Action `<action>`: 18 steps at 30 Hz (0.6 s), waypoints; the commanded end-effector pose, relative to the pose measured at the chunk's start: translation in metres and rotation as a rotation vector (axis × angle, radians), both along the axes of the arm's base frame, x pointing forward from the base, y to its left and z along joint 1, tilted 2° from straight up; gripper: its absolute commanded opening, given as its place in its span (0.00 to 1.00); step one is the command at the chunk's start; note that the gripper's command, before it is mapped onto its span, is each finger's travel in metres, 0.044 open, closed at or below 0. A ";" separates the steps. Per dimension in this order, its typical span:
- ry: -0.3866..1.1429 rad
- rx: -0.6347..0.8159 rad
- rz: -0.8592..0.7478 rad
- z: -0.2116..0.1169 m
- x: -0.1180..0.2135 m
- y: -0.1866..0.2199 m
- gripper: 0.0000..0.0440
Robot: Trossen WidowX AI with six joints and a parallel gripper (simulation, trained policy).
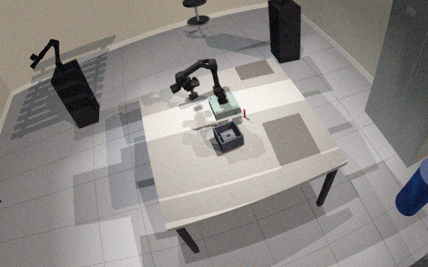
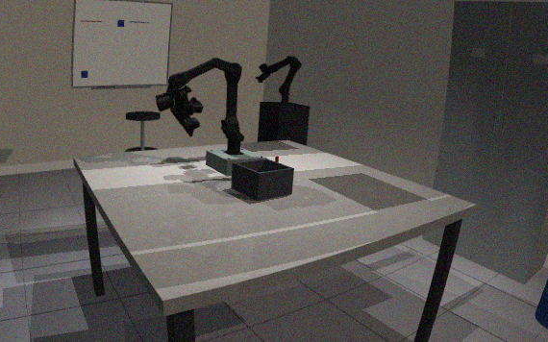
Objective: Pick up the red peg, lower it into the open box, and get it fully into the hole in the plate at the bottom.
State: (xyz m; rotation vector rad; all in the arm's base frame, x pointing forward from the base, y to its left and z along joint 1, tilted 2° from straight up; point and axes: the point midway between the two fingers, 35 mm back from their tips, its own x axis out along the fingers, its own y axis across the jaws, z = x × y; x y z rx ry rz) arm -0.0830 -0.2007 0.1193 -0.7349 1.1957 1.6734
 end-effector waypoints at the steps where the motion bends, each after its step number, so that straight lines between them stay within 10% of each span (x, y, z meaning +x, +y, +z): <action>1: -0.001 -0.025 0.009 0.001 0.003 -0.005 0.96; 18: -0.096 -0.064 0.574 0.026 0.101 -0.032 1.00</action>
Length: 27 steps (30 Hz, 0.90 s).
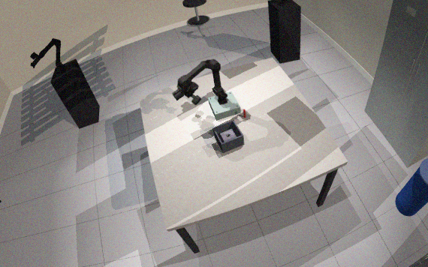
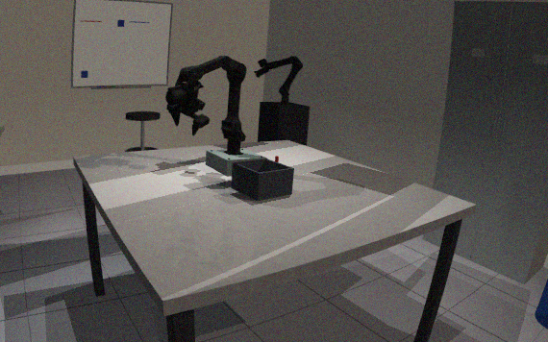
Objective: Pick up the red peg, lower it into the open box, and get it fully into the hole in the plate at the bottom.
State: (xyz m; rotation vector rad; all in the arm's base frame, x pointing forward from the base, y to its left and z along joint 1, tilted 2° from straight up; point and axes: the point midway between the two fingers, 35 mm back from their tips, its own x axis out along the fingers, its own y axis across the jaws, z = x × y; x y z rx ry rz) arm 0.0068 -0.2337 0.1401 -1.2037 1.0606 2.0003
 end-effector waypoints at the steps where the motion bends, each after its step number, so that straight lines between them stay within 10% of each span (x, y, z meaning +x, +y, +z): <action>1: -0.022 -0.004 0.101 0.007 0.017 0.002 1.00; 27: -0.123 0.020 1.005 0.049 0.148 0.064 1.00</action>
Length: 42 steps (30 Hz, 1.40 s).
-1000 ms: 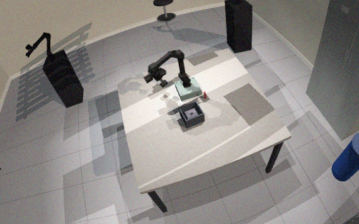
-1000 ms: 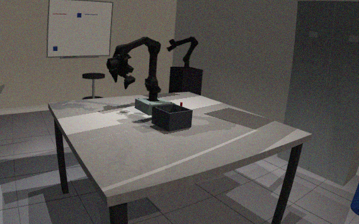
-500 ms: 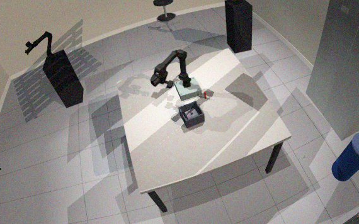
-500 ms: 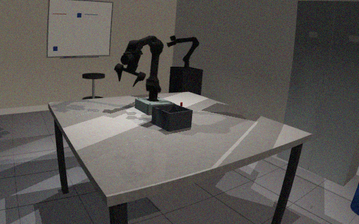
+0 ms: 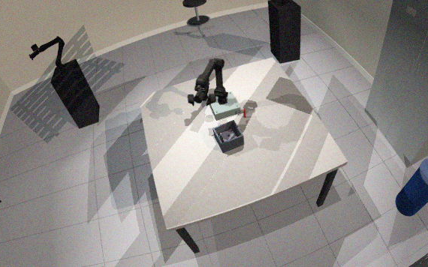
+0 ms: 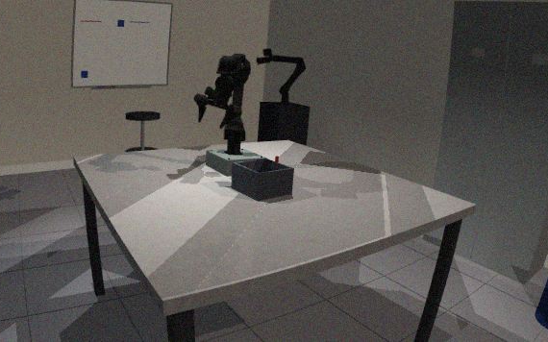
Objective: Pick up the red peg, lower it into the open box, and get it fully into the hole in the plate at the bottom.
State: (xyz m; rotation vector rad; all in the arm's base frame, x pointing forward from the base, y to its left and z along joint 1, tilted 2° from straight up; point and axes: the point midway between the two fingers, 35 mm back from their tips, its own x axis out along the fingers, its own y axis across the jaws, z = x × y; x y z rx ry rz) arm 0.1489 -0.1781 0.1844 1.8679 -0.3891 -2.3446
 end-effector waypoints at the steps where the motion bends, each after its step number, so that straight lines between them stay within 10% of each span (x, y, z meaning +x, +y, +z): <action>1: -0.014 0.006 0.103 0.005 0.010 0.013 1.00; 42: 0.158 0.212 1.502 -0.046 0.050 0.215 1.00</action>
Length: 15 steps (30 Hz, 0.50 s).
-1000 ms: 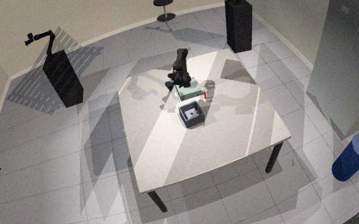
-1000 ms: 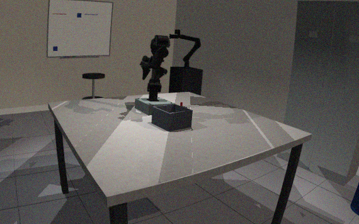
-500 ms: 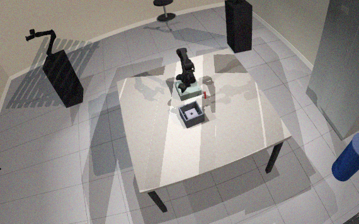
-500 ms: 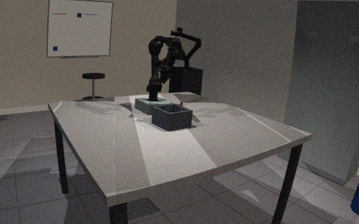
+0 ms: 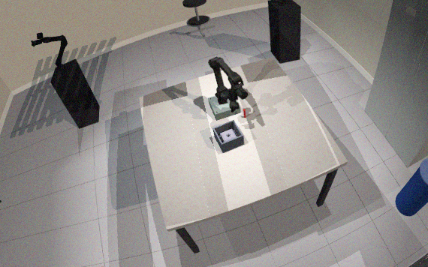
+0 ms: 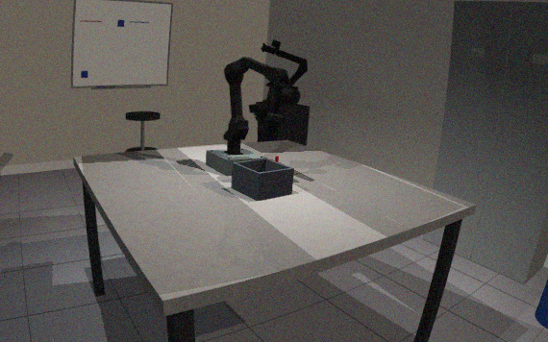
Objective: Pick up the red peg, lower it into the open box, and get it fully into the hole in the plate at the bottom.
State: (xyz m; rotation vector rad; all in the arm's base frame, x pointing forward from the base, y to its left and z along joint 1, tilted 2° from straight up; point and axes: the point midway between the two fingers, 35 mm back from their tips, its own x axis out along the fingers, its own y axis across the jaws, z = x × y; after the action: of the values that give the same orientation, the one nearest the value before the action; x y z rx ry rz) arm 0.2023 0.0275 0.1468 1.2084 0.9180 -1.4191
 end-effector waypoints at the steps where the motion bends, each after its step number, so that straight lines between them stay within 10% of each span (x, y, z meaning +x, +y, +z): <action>1: 0.031 0.011 0.099 -0.012 -0.005 0.014 1.00; 15: 0.087 0.038 0.469 -0.067 -0.018 0.063 1.00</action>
State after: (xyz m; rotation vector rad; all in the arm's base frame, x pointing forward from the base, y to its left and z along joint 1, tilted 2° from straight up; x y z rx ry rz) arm 0.1858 0.0852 0.0905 0.9213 1.1727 -1.1093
